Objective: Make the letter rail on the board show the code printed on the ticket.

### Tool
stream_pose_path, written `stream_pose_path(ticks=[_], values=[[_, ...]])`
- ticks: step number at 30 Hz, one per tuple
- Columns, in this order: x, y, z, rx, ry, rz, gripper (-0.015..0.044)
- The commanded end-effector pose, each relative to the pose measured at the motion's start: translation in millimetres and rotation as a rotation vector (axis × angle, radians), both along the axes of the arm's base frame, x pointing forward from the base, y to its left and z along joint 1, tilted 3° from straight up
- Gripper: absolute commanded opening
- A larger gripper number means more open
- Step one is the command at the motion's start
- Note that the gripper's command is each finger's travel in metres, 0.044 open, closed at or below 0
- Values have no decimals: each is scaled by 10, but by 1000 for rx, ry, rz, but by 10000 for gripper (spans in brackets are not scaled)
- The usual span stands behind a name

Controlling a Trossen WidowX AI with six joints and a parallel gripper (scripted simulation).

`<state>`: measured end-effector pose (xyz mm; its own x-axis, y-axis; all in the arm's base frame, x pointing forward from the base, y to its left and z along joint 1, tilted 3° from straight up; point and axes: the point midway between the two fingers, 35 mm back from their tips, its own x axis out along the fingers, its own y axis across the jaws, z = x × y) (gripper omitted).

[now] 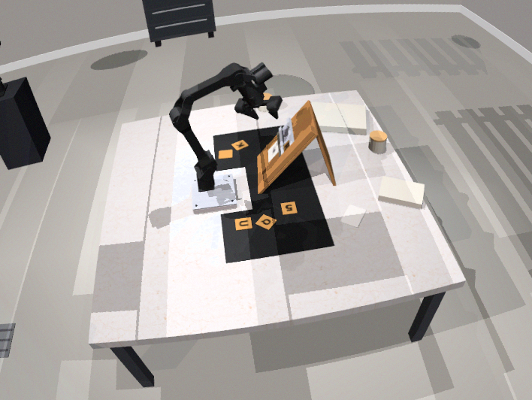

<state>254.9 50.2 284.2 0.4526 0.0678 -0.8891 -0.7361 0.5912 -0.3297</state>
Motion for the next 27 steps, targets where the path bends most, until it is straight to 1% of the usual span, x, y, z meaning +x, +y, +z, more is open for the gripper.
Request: stream_pose_path(ticks=[1,23,25,27], values=[[-411,53,393,-184,-193,474,440],[-411,53,393,-184,-193,474,440],[-381,27,377,-178,-186,447,387],[-294,-56,325,-161,-166,367,340]])
